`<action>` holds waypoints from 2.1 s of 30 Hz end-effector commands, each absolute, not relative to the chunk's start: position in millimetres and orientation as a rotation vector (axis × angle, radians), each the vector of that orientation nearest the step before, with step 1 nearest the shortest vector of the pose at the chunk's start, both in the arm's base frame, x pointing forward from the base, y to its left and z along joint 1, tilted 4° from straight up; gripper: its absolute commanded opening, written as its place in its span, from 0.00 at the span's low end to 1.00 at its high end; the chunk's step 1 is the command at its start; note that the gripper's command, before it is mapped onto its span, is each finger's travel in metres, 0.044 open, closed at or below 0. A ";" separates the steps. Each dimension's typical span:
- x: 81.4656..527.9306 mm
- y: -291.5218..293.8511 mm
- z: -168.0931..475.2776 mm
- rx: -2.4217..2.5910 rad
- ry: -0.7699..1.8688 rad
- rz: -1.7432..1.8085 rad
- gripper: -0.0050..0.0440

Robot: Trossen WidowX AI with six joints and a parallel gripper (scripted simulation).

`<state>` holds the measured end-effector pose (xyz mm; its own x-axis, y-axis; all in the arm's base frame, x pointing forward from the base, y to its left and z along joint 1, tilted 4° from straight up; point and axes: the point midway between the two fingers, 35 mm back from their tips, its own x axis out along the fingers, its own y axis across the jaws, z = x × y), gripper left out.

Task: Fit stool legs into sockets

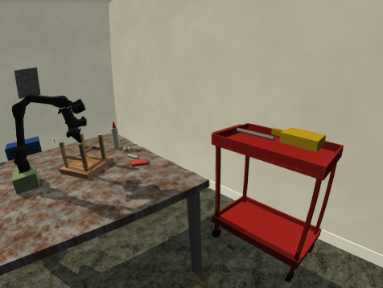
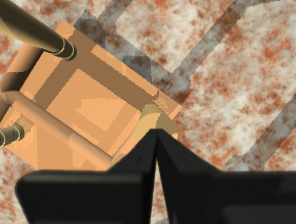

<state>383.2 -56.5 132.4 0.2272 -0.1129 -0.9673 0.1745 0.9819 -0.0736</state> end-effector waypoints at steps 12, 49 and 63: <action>381.8 -57.4 119.2 0.052 1.335 -0.196 0.10; 381.1 -58.3 106.6 0.052 1.335 -0.196 0.10; 381.0 -58.4 105.0 0.052 1.335 -0.196 0.10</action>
<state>383.2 -58.0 127.6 0.2665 -0.1187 -0.9565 0.1767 0.9816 -0.0726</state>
